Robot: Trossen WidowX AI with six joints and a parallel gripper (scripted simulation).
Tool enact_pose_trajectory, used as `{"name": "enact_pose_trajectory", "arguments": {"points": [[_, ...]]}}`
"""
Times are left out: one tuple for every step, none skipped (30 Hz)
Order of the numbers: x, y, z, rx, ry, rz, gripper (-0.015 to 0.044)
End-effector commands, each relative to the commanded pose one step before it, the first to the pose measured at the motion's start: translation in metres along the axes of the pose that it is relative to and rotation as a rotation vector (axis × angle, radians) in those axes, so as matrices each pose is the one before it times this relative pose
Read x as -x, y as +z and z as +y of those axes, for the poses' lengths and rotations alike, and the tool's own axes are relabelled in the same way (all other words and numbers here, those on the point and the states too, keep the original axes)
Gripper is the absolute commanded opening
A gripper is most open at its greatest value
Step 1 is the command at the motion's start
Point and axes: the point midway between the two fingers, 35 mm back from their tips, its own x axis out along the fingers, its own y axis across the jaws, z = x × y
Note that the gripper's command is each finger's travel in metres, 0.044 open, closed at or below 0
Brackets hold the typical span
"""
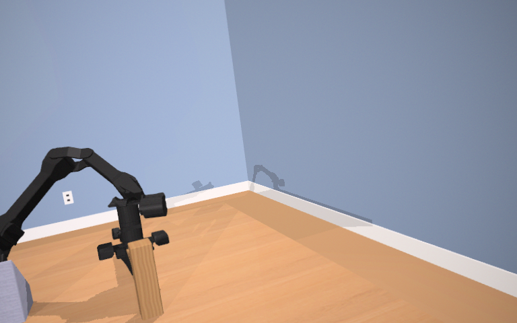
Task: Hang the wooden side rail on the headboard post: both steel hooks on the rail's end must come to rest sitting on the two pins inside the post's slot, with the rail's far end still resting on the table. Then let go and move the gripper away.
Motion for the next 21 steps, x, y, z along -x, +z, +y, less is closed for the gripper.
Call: {"name": "enact_pose_trajectory", "arguments": {"points": [[0.00442,-0.00299,-0.00303,-0.0018,-0.01111,0.00474,0.0],[0.00004,-0.00012,-0.00005,0.0,0.0,0.00001,0.0],[0.00003,-0.00011,0.00001,0.0,0.0,0.00001,0.0],[0.00001,-0.0001,0.00007,0.0,0.0,0.00001,0.0],[-0.00002,-0.00011,0.0001,0.0,0.0,0.0,0.0],[-0.00007,-0.00011,0.00011,0.0,0.0,0.0,0.0],[-0.00011,-0.00011,0.00011,0.0,0.0,0.0,0.0],[-0.00011,-0.00011,0.00011,0.0,0.0,0.0,0.0],[-0.00011,-0.00011,0.00011,0.0,0.0,0.0,0.0],[-0.00011,-0.00011,0.00011,0.0,0.0,0.0,0.0],[-0.00011,-0.00011,0.00011,0.0,0.0,0.0,0.0],[-0.00011,-0.00011,0.00011,0.0,0.0,0.0,0.0],[-0.00011,-0.00011,0.00011,0.0,0.0,0.0,0.0],[-0.00011,-0.00011,0.00011,0.0,0.0,0.0,0.0],[-0.00011,-0.00011,0.00011,0.0,0.0,0.0,0.0],[-0.00011,-0.00011,0.00011,0.0,0.0,0.0,0.0],[-0.00011,-0.00011,0.00011,0.0,0.0,0.0,0.0],[-0.00011,-0.00011,0.00011,0.0,0.0,0.0,0.0],[-0.00011,-0.00011,0.00011,0.0,0.0,0.0,0.0],[-0.00011,-0.00011,0.00011,0.0,0.0,0.0,0.0],[-0.00011,-0.00011,0.00011,0.0,0.0,0.0,0.0]]}}
